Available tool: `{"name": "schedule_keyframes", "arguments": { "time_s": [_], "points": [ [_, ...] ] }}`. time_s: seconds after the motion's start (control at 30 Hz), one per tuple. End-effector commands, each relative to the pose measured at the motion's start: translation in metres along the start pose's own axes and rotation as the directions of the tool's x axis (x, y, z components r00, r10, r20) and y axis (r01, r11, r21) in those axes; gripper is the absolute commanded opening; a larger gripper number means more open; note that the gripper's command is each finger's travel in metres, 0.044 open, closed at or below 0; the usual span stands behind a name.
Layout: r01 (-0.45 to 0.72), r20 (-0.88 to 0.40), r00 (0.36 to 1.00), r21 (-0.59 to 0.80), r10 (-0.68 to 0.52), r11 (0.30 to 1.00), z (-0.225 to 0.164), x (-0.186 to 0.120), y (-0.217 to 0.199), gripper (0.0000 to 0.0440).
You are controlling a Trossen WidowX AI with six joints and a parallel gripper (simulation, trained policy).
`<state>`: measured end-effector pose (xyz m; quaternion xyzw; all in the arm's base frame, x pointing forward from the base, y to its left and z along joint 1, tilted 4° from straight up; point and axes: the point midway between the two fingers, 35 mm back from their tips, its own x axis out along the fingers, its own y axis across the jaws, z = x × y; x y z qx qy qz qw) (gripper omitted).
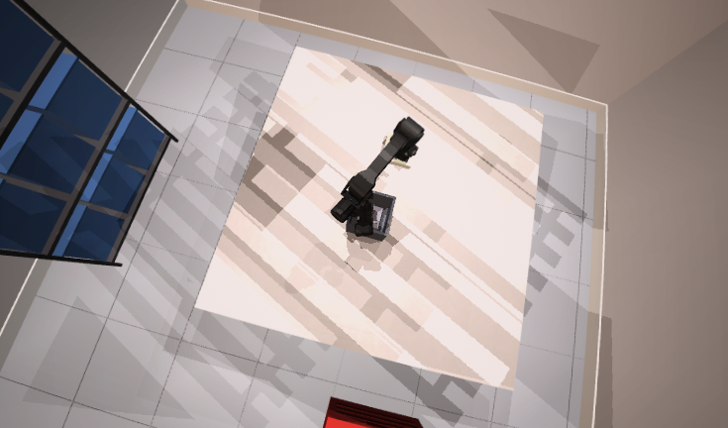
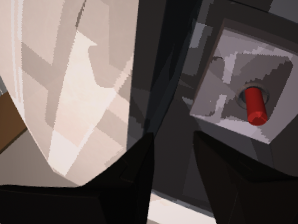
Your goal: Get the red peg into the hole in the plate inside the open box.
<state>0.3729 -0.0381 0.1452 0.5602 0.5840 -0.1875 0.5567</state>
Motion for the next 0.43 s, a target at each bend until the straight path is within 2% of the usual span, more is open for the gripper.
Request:
{"name": "schedule_keyframes", "arguments": {
  "time_s": [0.0,0.4],
  "points": [
    [-0.023,-0.014,1.000,-0.018,0.023,1.000,0.002,-0.002,0.005,0.0118],
    [-0.078,-0.052,0.996,-0.073,0.075,0.994,0.006,-0.006,0.015,0.0119]
  ]
}}
